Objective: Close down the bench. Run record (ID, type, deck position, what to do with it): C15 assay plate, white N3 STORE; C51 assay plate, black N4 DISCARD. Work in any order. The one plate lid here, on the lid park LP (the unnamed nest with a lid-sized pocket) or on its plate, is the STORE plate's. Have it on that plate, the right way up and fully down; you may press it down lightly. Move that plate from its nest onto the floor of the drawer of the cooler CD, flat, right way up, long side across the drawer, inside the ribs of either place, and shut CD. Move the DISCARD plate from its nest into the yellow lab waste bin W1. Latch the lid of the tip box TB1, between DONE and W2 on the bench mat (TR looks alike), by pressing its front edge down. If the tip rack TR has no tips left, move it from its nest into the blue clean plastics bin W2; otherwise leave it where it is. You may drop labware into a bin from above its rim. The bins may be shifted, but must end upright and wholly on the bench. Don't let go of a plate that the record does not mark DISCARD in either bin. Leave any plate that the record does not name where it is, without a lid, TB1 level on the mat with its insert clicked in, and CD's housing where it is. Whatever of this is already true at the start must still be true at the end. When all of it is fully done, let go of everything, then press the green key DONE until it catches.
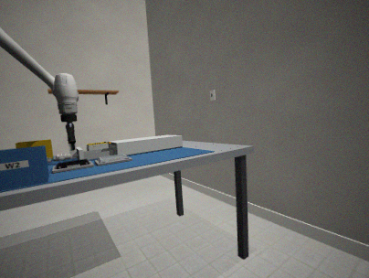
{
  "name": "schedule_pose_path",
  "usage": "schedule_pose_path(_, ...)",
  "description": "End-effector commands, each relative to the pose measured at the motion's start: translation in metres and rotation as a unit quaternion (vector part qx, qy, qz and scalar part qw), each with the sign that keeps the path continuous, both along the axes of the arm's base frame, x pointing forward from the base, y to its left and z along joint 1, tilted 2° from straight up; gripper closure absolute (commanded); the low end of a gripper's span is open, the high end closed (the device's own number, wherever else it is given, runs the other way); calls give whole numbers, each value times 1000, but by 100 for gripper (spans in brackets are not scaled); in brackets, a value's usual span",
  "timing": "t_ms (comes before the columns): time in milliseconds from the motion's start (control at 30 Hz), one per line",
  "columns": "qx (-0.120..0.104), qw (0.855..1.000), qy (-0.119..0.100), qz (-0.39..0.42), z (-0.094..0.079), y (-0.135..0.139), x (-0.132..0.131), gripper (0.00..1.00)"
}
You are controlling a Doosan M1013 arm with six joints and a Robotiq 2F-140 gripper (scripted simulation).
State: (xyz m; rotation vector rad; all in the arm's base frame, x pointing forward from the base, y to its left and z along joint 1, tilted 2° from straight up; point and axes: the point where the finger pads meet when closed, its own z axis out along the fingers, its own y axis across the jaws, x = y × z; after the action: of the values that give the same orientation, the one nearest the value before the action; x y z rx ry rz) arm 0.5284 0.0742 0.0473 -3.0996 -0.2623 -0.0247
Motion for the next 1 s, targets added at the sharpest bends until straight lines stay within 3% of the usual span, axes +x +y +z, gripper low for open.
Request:
schedule_pose_path(0, 0, 1000, 0, 0, 4, 0, 0, 13)
schedule_pose_path(967, 0, 1000, 0, 0, 39, -1, -1, 13)
